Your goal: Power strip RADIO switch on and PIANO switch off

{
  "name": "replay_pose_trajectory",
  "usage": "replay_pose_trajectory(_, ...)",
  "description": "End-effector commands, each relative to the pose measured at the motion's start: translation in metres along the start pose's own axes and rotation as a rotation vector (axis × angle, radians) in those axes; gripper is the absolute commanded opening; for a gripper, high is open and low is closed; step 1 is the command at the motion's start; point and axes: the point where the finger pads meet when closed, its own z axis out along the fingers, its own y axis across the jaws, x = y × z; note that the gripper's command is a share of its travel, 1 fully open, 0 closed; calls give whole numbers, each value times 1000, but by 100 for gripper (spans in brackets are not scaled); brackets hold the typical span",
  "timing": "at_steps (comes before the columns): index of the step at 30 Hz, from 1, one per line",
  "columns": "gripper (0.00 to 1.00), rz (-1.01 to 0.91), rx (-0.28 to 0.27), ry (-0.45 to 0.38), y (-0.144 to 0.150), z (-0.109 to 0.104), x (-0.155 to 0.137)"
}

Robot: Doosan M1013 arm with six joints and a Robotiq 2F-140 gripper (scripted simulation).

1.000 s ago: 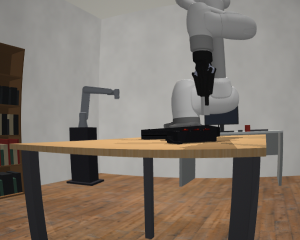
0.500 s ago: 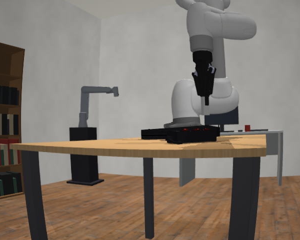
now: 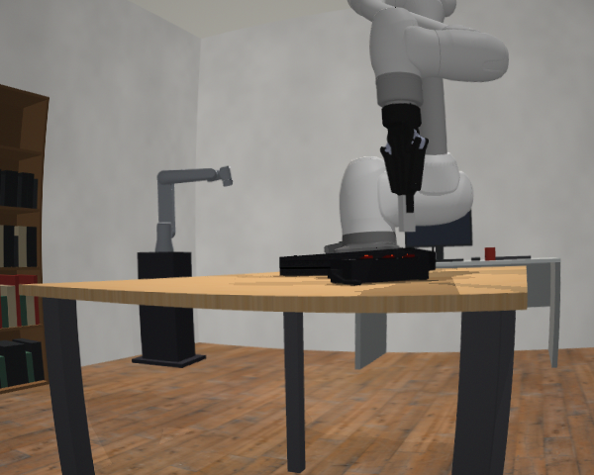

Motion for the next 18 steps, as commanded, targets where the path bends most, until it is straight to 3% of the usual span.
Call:
replay_pose_trajectory(1, 0, 3, 1, -4, -1, 6, -4)
replay_pose_trajectory(18, 0, 3, 1, -4, -2, 26, -4)
